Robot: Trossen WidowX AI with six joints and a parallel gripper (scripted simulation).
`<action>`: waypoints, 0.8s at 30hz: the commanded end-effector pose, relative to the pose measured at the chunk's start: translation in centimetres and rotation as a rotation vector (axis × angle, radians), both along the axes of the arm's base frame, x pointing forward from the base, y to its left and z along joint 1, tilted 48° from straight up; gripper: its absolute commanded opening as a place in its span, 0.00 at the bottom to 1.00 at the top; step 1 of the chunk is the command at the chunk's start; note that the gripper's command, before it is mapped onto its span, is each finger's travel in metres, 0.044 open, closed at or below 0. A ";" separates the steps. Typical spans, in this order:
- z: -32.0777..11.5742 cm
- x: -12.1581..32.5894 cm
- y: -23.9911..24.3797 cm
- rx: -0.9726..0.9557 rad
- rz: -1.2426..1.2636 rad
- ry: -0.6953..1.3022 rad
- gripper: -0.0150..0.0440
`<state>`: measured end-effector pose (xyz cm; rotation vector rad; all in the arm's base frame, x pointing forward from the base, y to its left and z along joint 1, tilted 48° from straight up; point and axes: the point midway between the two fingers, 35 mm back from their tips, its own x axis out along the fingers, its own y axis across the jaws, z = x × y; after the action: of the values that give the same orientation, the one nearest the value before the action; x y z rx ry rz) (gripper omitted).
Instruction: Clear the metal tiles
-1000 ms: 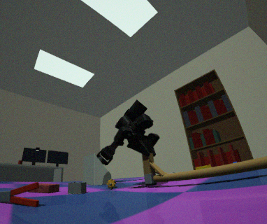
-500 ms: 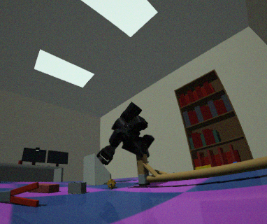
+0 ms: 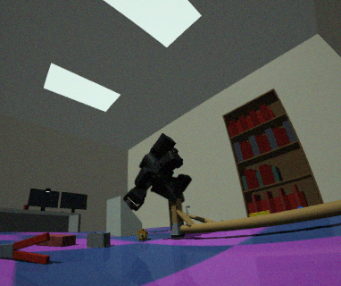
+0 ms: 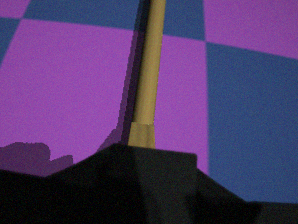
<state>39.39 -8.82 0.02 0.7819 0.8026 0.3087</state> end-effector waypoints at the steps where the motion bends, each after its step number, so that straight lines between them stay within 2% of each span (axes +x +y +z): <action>1: 0.3 -0.5 -0.2 -0.005 -0.005 -0.014 0.25; 24: 0.3 -4.1 0.8 -0.003 -0.008 -0.017 0.25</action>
<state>35.65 -7.83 0.00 0.7848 0.7987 0.3060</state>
